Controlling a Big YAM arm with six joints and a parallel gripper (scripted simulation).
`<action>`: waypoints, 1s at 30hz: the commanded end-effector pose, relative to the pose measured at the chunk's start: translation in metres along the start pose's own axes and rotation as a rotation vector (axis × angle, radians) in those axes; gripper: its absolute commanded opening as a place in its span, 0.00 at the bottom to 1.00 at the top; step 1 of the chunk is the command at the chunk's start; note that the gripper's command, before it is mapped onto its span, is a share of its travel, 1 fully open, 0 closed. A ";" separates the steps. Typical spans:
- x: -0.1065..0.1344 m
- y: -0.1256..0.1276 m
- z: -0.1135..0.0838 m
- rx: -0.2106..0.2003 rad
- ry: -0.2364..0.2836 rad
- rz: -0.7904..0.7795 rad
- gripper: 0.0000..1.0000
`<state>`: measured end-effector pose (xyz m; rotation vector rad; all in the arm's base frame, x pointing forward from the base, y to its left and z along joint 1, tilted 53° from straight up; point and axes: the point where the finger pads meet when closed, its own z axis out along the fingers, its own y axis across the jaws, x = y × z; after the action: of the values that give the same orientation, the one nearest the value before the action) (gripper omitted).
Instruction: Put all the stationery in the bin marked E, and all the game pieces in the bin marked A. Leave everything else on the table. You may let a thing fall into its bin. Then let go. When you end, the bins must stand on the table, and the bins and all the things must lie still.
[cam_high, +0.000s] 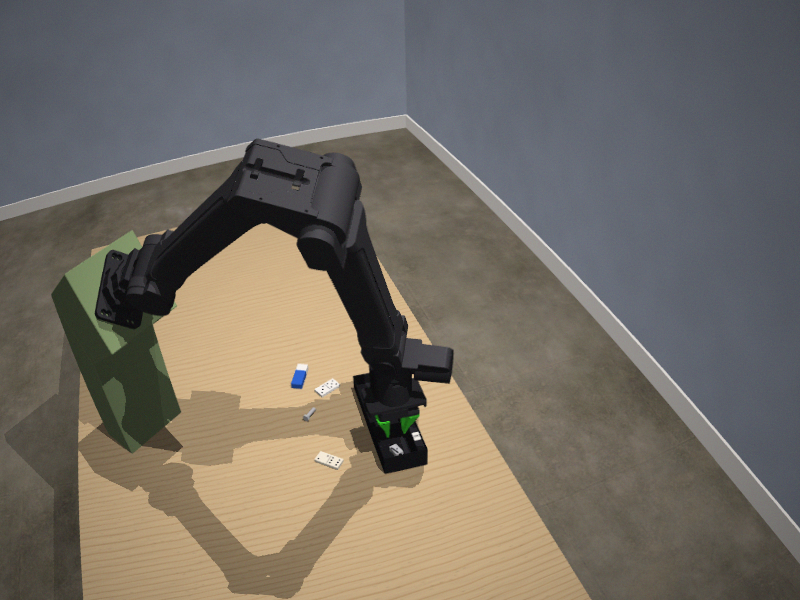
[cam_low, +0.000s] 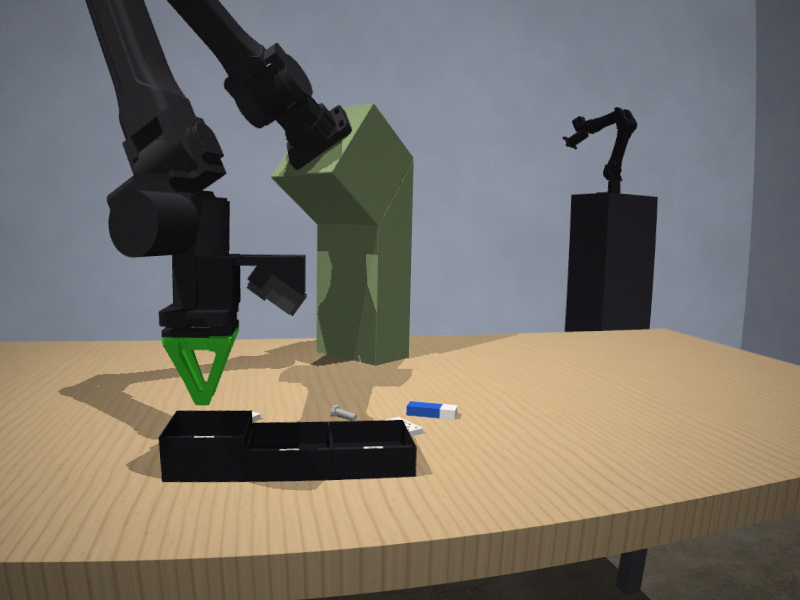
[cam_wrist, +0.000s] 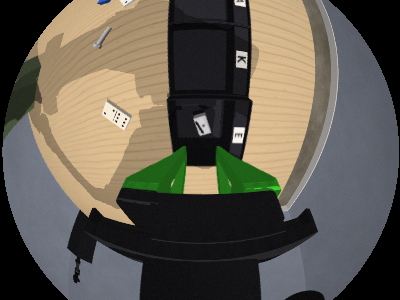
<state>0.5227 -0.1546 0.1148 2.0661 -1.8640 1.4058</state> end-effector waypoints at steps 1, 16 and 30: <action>-0.014 0.000 0.000 -0.003 -0.017 -0.009 0.30; -0.015 -0.001 0.000 0.002 -0.016 -0.007 0.30; -0.016 -0.001 0.000 0.005 -0.015 -0.006 0.30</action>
<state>0.5228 -0.1538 0.1141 2.0659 -1.8644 1.4048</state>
